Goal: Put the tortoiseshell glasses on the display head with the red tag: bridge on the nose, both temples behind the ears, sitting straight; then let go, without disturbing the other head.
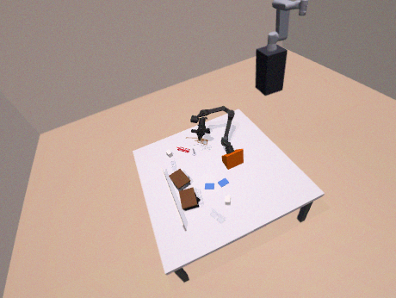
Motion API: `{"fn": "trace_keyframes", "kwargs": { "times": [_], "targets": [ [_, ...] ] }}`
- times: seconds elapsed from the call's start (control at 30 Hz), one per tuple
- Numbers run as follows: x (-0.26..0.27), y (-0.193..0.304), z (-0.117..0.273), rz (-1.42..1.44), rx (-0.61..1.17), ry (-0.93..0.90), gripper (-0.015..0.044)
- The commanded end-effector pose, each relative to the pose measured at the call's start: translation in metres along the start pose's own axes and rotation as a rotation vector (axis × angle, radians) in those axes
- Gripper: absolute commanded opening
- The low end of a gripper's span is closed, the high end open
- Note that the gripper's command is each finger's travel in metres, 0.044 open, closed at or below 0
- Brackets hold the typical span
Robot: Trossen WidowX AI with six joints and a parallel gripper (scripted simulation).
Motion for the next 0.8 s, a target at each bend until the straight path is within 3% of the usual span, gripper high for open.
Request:
{"fn": "trace_keyframes", "kwargs": {
  "times": [0.0, 0.3, 0.77],
  "targets": [
    [0.001, 0.000, 0.010, 0.140, 0.011, 0.052, 0.0000],
    [0.003, 0.000, 0.023, 0.392, 0.047, 0.120, 0.0000],
    [0.003, 0.000, 0.021, 0.357, 0.039, 0.103, 0.0000]
  ]
}}
Point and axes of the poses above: the point midway between the two fingers, 35 mm back from their tips, its own z axis back along the fingers, its own x axis across the jaws, y = z × x, the point moved 5 cm from there along z, back along the fingers, and after that the axes turned 8 degrees about -z, right-handed, at the moved point
